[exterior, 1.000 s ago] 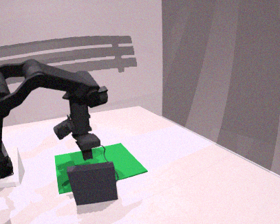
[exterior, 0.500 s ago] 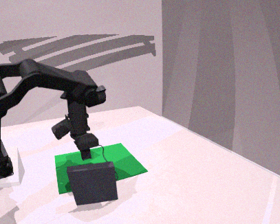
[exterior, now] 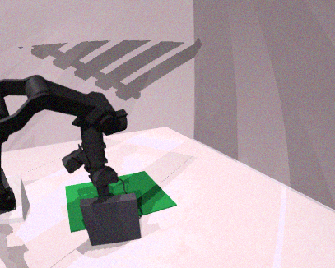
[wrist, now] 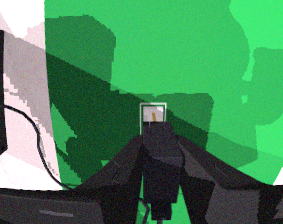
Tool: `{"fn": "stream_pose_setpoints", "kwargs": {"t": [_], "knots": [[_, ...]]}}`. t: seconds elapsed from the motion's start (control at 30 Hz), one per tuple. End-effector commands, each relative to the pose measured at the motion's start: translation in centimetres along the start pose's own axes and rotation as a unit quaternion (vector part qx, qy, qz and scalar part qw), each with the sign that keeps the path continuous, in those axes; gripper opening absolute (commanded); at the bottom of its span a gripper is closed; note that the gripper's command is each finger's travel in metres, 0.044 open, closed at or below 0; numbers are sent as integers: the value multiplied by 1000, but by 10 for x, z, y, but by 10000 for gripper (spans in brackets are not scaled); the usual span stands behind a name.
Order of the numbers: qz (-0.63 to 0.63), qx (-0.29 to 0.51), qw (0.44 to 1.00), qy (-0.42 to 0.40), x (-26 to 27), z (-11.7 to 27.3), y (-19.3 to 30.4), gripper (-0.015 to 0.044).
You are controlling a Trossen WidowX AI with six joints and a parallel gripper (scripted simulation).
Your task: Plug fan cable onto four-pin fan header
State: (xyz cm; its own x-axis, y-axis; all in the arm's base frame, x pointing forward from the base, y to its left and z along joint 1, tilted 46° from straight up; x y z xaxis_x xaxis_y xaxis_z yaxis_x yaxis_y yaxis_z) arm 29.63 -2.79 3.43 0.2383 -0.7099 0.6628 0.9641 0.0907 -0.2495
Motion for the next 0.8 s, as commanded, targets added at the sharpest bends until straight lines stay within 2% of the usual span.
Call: {"fn": "stream_pose_setpoints", "kwargs": {"t": [0.0, 0.77], "knots": [[2, 0, 1000, -3, 0, -4, 0, 0], [5, 0, 1000, -3, 1, -6, 1, 0]]}}
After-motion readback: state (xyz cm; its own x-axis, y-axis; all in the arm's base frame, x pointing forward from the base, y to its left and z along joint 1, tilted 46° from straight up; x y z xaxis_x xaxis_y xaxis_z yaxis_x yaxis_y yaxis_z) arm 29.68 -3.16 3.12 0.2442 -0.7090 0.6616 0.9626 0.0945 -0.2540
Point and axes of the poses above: the point midway between the two fingers, 35 mm back from their tips, its own z axis back along the fingers, its own x axis across the jaws, y = z × x, the point moved 1 cm from there along z, back along the fingers, and after that the axes turned 11 degrees about z, right-handed, at the moved point
